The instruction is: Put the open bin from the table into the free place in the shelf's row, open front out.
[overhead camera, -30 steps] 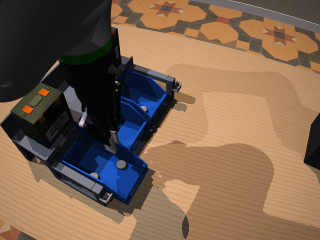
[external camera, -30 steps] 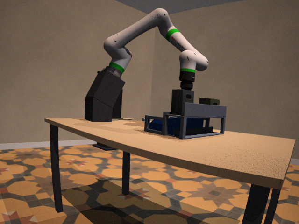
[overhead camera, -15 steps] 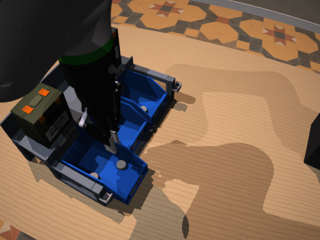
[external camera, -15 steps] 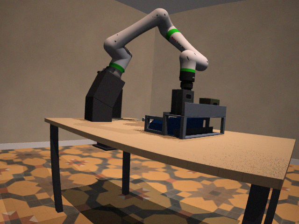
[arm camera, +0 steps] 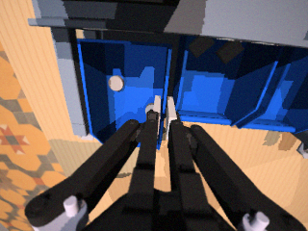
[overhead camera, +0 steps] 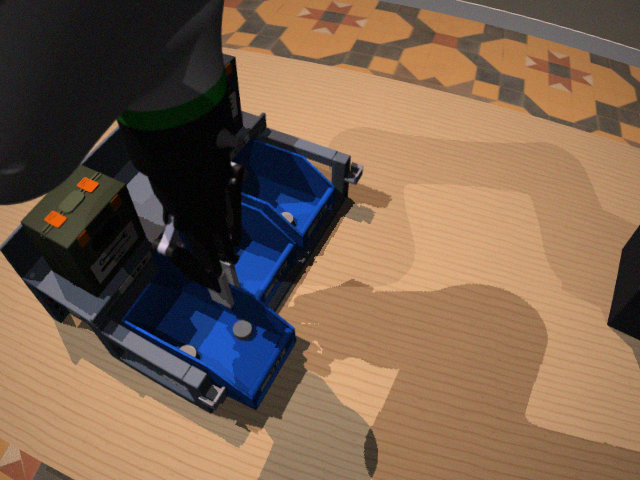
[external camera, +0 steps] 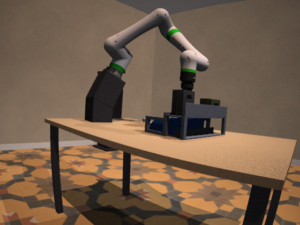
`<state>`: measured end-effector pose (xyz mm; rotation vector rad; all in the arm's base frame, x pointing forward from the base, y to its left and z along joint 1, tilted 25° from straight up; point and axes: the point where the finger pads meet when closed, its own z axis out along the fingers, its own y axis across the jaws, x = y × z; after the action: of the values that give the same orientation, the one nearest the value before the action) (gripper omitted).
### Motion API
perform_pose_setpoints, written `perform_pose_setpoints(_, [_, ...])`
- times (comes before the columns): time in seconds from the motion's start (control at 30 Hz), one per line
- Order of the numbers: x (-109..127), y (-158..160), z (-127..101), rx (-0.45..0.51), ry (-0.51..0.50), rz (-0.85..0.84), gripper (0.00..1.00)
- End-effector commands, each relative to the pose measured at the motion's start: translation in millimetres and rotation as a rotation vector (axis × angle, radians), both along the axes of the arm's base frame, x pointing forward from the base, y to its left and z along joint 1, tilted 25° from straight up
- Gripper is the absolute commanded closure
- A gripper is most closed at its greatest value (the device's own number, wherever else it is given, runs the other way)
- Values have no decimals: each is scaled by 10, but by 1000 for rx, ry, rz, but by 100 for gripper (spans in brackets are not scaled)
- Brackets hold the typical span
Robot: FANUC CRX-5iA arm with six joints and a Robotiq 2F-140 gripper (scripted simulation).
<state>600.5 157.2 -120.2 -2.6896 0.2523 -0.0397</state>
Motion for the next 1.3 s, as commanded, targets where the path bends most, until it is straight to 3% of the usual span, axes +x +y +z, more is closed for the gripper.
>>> perform_pose_setpoints(0.0, [2,-2,2,0,0,0,94])
perform_pose_setpoints(1.27, [-6,-34,72,0,0,0,94])
